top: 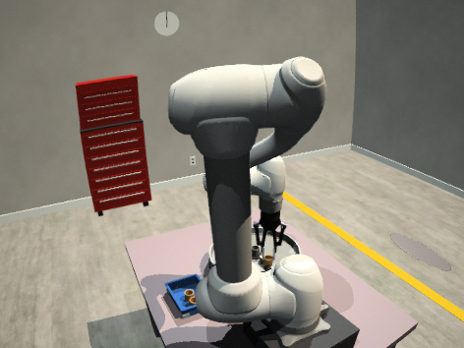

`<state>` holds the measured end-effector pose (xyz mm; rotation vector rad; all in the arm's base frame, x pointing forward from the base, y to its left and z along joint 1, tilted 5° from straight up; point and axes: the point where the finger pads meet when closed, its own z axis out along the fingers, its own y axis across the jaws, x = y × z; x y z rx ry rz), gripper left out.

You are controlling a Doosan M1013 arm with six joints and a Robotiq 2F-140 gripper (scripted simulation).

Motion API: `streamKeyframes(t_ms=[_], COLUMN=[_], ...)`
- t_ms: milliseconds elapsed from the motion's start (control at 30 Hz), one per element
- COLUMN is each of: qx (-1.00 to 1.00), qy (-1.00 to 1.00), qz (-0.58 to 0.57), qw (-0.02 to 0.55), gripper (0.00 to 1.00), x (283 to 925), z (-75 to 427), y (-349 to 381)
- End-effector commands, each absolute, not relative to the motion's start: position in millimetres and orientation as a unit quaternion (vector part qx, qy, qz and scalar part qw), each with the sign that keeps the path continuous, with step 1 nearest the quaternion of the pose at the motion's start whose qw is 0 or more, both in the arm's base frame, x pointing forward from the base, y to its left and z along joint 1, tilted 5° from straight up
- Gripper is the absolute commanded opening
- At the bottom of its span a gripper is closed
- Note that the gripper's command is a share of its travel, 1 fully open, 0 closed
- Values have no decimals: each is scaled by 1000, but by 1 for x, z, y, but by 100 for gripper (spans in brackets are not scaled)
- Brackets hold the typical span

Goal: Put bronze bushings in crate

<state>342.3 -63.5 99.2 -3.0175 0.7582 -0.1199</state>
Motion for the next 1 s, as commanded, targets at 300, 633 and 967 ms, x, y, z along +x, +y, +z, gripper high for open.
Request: streamKeyframes(t_ms=[300, 633, 967], qx=[-969, -969, -969], qy=[243, 243, 243], qz=[-38, -38, -38], qw=[14, 14, 14], gripper=[0, 0, 0], x=[340, 340, 340], z=[121, 121, 121], y=[-64, -64, -64])
